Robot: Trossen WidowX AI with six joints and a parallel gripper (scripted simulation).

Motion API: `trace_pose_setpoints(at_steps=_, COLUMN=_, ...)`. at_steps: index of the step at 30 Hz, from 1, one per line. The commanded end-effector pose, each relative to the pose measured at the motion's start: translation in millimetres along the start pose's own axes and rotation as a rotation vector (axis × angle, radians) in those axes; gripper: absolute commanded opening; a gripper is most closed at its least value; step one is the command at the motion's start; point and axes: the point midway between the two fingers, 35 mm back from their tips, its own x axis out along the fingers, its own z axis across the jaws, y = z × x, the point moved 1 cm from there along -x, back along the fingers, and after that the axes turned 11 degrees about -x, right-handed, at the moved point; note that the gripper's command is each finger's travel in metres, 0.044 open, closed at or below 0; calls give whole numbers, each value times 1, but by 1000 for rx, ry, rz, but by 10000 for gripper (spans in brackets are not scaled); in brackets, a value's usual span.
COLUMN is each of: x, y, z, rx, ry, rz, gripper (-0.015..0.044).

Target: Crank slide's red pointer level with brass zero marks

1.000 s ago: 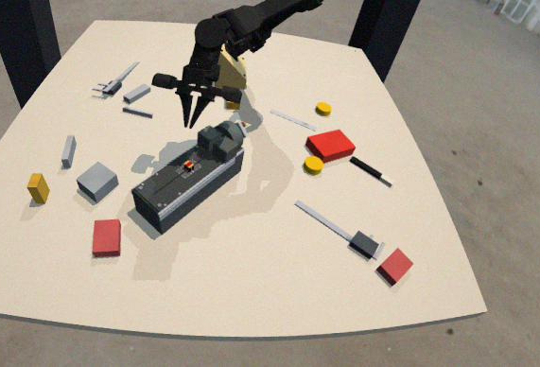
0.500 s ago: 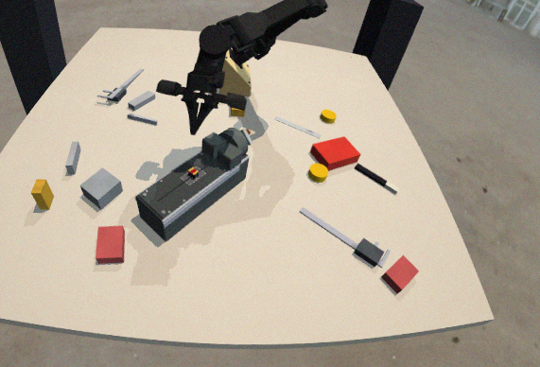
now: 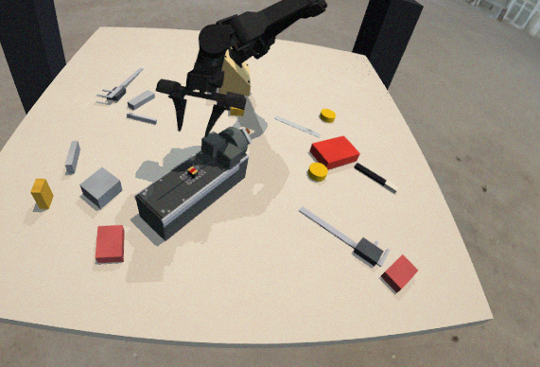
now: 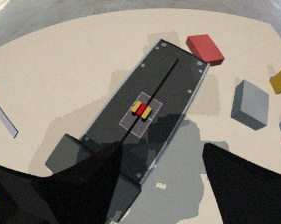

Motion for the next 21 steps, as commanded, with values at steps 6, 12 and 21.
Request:
trace_pose_setpoints(at_steps=6, x=0, y=0, z=0, rx=0, ry=1, rz=0, gripper=414)
trace_pose_setpoints(at_steps=12, x=0, y=0, z=0, rx=0, ry=1, rz=0, gripper=256)
trace_pose_setpoints(at_steps=21, x=0, y=0, z=0, rx=0, ry=1, rz=0, gripper=20)
